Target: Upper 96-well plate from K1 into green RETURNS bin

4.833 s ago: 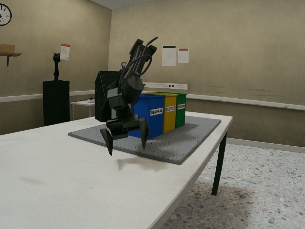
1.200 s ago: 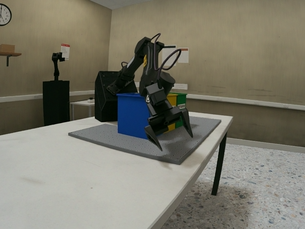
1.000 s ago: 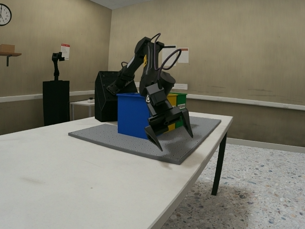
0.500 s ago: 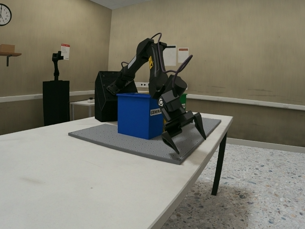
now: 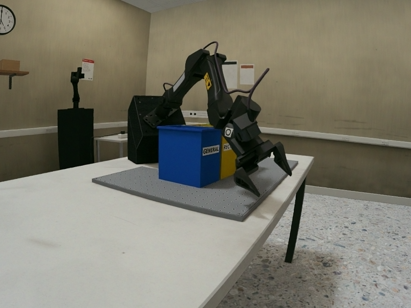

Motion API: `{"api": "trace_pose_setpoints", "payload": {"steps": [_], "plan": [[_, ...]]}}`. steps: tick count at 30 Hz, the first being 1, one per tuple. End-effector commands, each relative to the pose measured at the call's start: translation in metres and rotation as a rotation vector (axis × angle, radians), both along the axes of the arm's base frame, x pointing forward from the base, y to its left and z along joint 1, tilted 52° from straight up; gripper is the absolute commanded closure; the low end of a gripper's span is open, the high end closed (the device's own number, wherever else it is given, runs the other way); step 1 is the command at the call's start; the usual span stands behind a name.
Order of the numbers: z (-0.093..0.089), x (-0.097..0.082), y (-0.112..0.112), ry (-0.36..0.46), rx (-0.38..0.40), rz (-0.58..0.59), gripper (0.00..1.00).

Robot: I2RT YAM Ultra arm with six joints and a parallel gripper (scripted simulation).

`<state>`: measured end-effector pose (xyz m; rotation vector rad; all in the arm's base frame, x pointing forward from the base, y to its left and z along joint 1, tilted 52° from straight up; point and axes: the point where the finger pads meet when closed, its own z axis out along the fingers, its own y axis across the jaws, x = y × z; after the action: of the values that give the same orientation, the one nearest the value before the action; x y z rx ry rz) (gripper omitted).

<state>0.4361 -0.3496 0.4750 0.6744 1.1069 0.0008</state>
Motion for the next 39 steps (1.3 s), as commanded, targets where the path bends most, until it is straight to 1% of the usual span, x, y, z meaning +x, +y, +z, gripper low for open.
{"api": "trace_pose_setpoints", "payload": {"steps": [1, 3, 5, 6, 10, 13, 15, 18, 39], "plan": [[0.046, -0.026, 0.003, -0.063, -0.075, -0.050, 0.00], [0.047, -0.020, 0.014, -0.024, -0.103, 0.019, 0.00], [0.047, -0.020, 0.014, -0.024, -0.103, 0.019, 0.00], [0.049, -0.011, 0.026, -0.026, -0.103, 0.040, 0.00], [0.055, -0.007, 0.039, -0.030, -0.097, 0.024, 0.00], [0.055, -0.007, 0.039, -0.030, -0.097, 0.024, 0.00], [0.055, -0.013, 0.030, -0.029, -0.098, 0.004, 0.00], [0.058, -0.014, 0.031, -0.037, -0.105, 0.004, 0.00], [0.058, -0.014, 0.031, -0.037, -0.105, 0.005, 0.00]]}}
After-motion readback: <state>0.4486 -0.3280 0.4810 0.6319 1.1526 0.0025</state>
